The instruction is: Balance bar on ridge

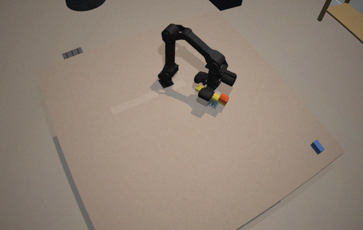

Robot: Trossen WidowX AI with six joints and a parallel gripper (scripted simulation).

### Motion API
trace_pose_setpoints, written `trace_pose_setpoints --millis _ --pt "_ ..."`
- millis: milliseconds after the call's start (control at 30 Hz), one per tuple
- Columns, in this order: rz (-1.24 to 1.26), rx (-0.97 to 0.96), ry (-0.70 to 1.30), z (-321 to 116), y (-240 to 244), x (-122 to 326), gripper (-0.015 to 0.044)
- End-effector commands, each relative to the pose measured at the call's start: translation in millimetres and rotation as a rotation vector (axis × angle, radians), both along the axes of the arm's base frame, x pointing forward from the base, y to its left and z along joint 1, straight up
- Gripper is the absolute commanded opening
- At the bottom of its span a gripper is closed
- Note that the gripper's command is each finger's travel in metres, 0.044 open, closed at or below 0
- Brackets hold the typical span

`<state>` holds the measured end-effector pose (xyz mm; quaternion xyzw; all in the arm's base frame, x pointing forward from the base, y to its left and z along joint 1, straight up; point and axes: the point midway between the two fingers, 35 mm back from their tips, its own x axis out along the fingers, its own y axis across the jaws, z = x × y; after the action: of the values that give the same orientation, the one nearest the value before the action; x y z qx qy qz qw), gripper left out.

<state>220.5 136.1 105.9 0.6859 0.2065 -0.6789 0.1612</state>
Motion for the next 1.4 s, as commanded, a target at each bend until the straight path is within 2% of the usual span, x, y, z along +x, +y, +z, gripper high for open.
trace_pose_setpoints --millis 0,1367 --pt "-0.007 0.001 -0.001 -0.7 0.2 0.3 0.0000" --pt "-0.007 0.001 0.000 -4.2 -0.1 -0.2 0.0000"
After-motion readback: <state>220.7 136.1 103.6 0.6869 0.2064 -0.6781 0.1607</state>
